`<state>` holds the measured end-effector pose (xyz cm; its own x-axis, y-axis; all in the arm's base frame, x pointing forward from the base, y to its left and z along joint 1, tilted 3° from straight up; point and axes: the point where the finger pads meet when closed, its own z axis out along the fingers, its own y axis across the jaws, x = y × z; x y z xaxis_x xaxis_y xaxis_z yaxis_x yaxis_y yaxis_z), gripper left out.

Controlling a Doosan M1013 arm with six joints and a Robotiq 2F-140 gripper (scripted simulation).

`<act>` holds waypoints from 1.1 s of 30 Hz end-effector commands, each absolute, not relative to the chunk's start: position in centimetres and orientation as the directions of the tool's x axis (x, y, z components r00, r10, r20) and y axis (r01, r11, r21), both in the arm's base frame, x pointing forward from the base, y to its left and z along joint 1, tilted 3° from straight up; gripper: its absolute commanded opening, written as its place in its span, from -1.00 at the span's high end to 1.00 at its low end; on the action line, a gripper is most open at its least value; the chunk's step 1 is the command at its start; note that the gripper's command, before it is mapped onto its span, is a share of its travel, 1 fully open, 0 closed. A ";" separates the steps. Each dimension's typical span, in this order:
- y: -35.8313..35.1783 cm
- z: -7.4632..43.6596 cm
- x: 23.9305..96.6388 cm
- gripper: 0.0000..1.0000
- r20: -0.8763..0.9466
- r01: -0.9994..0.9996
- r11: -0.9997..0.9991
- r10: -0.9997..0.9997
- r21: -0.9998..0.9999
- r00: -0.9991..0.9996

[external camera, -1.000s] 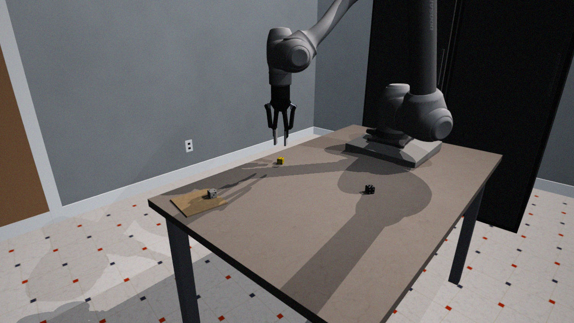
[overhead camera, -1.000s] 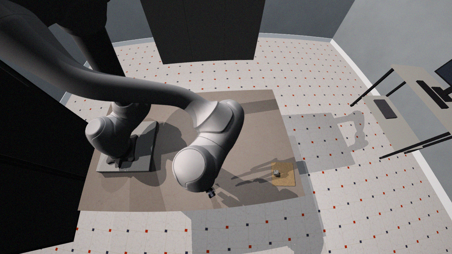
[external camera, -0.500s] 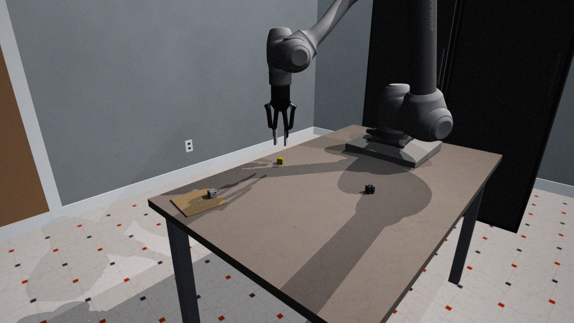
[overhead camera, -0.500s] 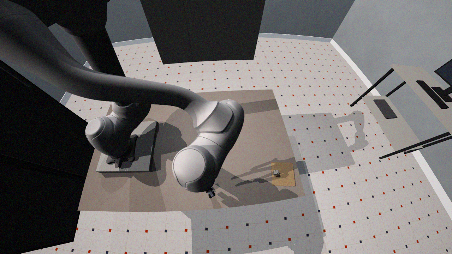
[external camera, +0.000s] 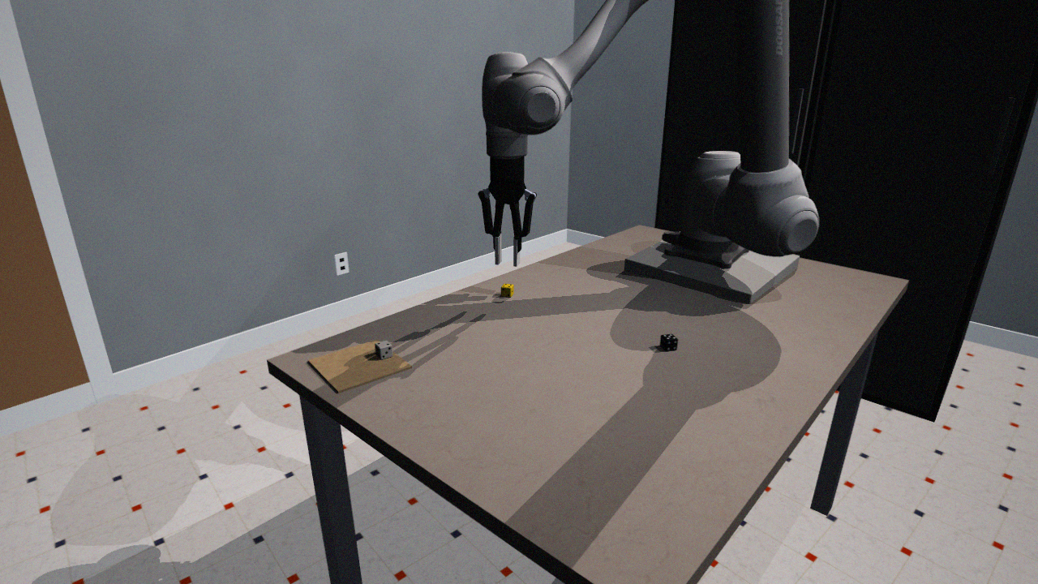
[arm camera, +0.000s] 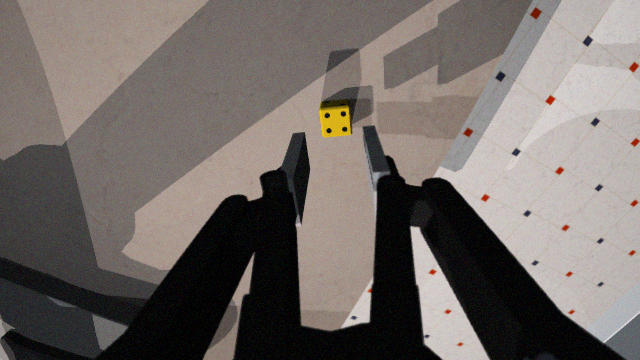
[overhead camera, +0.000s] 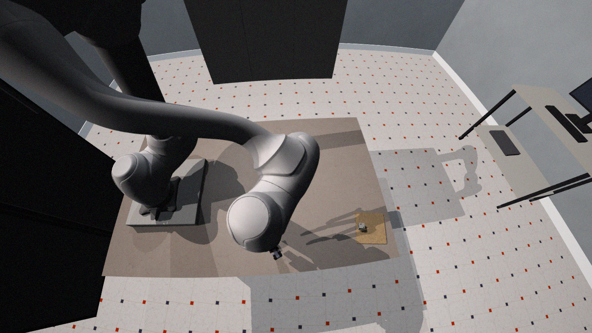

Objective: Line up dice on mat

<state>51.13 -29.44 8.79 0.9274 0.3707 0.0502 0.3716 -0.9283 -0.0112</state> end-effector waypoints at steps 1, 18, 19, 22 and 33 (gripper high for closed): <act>-29.4 8.4 51.2 0.36 0.051 0.372 -0.928 0.371 -0.010 0.927; -29.4 6.1 51.3 0.36 0.051 0.372 -0.928 0.371 -0.010 0.927; -29.4 6.0 51.3 0.36 0.051 0.372 -0.928 0.371 -0.010 0.927; -29.4 5.5 51.3 0.36 0.051 0.372 -0.928 0.371 -0.010 0.927; -29.3 4.6 51.4 0.36 0.051 0.372 -0.928 0.371 -0.010 0.927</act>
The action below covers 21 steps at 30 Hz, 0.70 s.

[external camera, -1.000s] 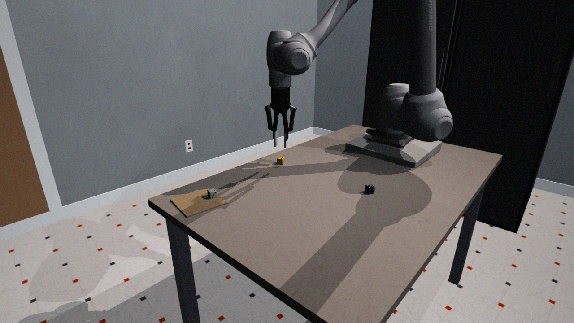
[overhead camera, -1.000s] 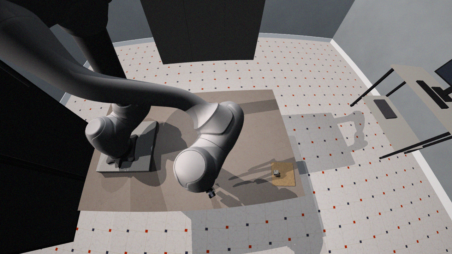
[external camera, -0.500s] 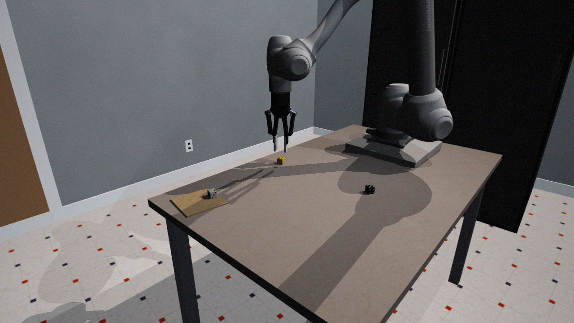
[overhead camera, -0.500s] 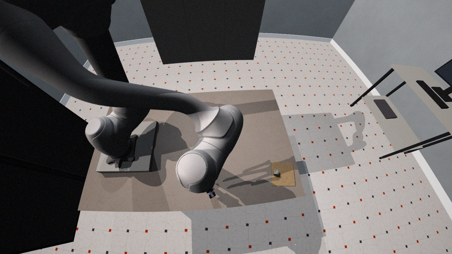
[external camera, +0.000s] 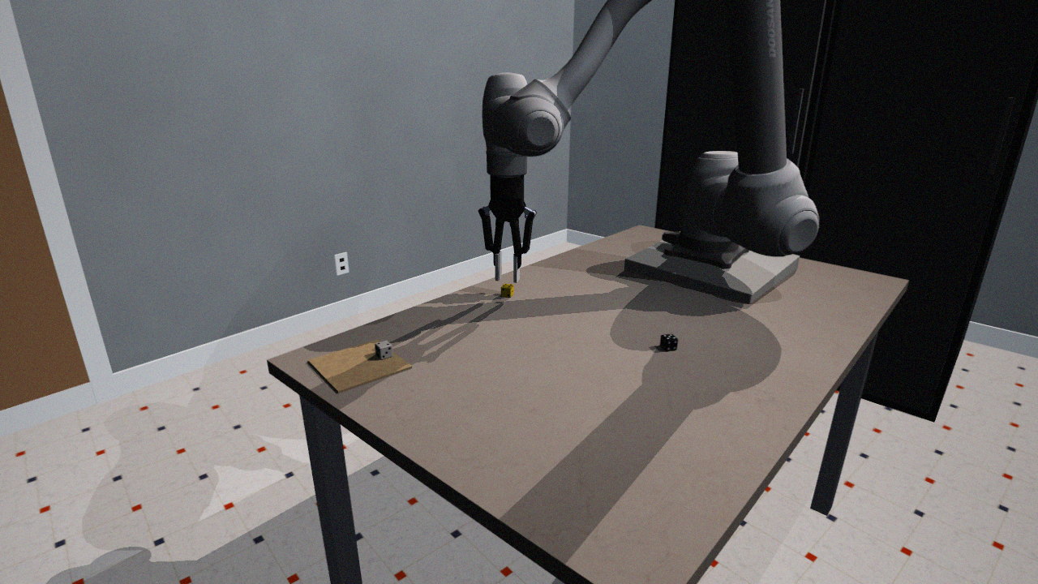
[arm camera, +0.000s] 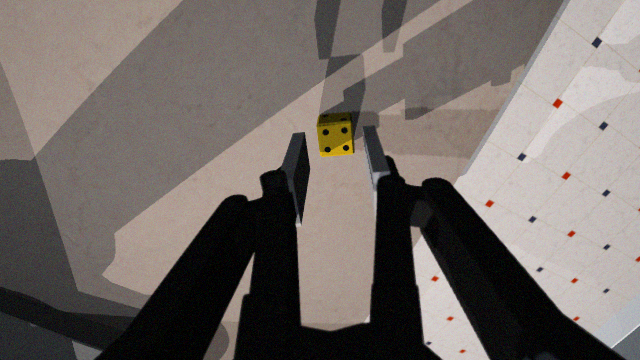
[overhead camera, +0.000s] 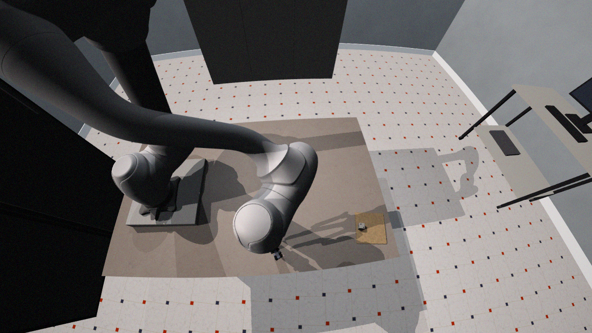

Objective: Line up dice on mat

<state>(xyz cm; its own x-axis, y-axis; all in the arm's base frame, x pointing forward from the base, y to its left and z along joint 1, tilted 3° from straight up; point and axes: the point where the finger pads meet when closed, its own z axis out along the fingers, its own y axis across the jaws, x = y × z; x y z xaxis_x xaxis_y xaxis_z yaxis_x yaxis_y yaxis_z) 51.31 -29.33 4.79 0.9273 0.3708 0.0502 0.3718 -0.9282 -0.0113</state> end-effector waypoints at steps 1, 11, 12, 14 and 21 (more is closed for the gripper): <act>-29.3 4.5 51.4 0.36 0.051 0.372 -0.928 0.371 -0.010 0.927; -29.3 4.2 51.4 0.36 0.051 0.372 -0.928 0.371 -0.010 0.927; -29.3 4.2 51.4 0.36 0.051 0.372 -0.928 0.371 -0.010 0.927; -29.3 4.2 51.4 0.36 0.051 0.372 -0.928 0.371 -0.010 0.927; -29.3 4.2 51.4 0.36 0.051 0.372 -0.928 0.371 -0.010 0.927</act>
